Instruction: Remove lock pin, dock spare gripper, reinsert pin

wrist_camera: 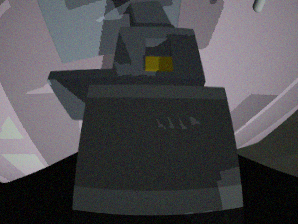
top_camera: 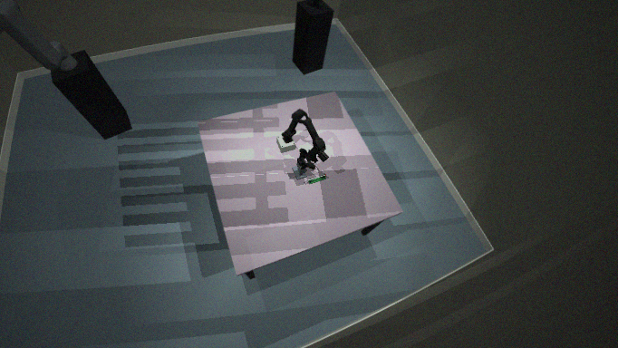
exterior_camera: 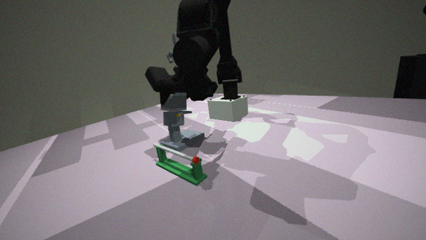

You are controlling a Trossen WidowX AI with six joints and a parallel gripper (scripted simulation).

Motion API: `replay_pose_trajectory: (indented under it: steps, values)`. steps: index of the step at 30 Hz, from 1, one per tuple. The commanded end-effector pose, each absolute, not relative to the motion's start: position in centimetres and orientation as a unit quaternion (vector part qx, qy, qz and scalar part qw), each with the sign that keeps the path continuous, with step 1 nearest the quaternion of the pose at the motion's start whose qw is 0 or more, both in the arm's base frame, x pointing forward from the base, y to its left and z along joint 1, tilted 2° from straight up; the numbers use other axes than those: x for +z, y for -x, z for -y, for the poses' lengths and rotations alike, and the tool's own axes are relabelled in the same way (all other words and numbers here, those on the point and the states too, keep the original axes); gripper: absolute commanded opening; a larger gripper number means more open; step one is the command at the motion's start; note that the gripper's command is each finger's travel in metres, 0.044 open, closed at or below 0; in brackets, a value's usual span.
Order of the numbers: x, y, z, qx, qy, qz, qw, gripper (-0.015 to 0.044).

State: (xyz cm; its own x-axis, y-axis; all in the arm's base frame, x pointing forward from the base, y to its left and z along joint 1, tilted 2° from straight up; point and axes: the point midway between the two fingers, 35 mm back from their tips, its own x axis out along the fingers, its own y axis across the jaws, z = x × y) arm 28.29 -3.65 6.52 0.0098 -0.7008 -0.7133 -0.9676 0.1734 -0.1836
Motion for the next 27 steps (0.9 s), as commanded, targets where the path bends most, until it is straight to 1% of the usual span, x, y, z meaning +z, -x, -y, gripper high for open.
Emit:
replay_pose_trajectory:
  steps: [1,17,27]
  values:
    - [6.08,-28.48,3.79,0.183,0.619,-0.677,0.354,0.0000]
    - [5.92,-28.37,3.72,0.186,0.617,-0.678,0.353,0.0000]
    - [5.92,-28.37,3.72,0.186,0.617,-0.678,0.353,0.0263]
